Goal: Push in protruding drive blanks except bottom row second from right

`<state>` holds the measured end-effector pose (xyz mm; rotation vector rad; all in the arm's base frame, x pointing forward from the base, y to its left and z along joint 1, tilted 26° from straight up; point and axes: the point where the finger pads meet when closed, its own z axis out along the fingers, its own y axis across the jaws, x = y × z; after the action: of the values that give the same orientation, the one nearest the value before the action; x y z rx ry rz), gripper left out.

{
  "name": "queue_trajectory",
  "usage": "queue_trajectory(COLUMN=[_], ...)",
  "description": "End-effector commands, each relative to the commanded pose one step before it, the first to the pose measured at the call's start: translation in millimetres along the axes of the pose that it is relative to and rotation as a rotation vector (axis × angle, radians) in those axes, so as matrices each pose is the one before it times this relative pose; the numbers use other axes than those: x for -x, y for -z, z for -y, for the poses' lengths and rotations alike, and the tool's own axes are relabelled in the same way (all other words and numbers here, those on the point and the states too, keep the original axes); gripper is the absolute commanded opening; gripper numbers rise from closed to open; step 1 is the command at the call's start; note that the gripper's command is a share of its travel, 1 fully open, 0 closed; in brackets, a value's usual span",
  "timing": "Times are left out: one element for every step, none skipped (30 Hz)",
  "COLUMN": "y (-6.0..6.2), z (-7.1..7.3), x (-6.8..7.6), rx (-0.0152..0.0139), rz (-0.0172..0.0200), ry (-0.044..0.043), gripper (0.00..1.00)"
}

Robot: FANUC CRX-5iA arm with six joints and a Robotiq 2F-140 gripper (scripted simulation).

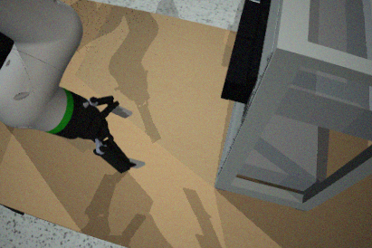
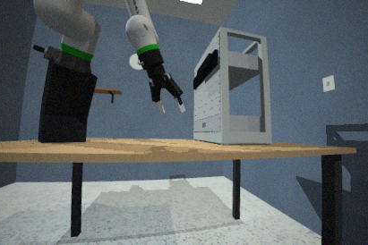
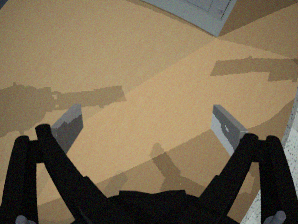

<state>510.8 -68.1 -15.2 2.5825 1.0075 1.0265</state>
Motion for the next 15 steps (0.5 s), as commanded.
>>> queue_trajectory(y=[-6.22,-2.13,-2.04,-1.94,-1.83,-1.72,-1.59,-1.46,-1.32,-1.18,-1.03,-0.88,-0.72,-0.56,0.0], z=[8.73,3.27,3.5,3.71,3.91,4.09,4.25,4.39,4.51,4.62,4.71,4.77,4.82,4.86,0.0], x=[-21.38,-7.33,-7.13,-6.9,-6.67,-6.43,-6.18,-5.92,-5.66,-5.4,-5.14,-4.88,-4.63,-4.38,0.0], rx=[0.01249,0.00485,0.00448,0.00411,0.00374,0.00337,0.003,0.00264,0.00227,0.00191,0.00155,0.0012,0.00084,0.00049,0.0], rz=[-0.05169,-0.01915,-0.01924,-0.01932,-0.01937,-0.0194,-0.01942,-0.01943,-0.01942,-0.01939,-0.01935,-0.0193,-0.01924,-0.01917,0.0], ry=[-0.08033,-0.03069,-0.0311,-0.03148,-0.03183,-0.03214,-0.03242,-0.03267,-0.03289,-0.03307,-0.03321,-0.03331,-0.03339,-0.03342,0.0], gripper=[1.0,1.0,1.0,1.0,1.0,1.0,1.0,1.0,1.0,1.0,1.0,1.0,1.0,1.0,1.0])
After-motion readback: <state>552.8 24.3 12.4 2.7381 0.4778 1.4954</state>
